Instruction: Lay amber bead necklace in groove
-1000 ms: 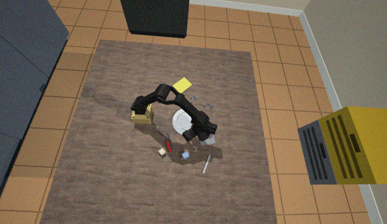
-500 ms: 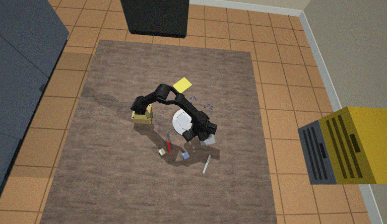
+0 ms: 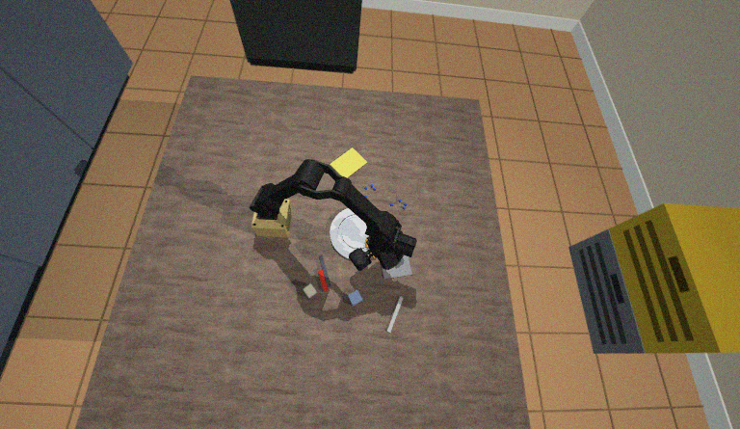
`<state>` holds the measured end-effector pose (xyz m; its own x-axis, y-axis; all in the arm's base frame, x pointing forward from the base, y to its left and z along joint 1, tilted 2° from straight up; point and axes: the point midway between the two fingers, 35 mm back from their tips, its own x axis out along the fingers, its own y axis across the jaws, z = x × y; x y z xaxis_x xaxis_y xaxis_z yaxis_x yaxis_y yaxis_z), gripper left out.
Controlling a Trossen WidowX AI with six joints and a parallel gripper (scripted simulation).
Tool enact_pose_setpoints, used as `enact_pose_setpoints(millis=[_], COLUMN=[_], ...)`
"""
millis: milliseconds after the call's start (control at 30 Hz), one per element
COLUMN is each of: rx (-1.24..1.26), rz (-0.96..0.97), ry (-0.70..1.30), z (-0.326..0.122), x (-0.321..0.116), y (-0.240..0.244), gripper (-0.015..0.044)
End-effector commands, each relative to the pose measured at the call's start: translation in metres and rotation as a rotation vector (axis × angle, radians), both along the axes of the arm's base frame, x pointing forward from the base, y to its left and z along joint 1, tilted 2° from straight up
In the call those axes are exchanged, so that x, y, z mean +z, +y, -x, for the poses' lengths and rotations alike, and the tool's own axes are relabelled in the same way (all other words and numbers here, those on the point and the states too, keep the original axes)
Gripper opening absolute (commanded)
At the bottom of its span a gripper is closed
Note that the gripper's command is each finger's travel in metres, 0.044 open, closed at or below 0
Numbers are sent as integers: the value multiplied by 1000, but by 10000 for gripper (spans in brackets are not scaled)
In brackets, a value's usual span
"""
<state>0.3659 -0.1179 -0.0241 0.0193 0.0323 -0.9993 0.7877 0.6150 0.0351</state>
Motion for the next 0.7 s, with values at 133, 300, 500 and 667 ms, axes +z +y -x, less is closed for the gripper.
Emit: enact_pose_setpoints(millis=[133, 300, 500, 667], rx=[-3, -3, -3, -3], rz=[1, 1, 1, 1], ry=[1, 1, 1, 1], z=[0, 0, 0, 0], x=[0, 0, 0, 0], y=[0, 0, 0, 0], gripper=[440, 440, 440, 440])
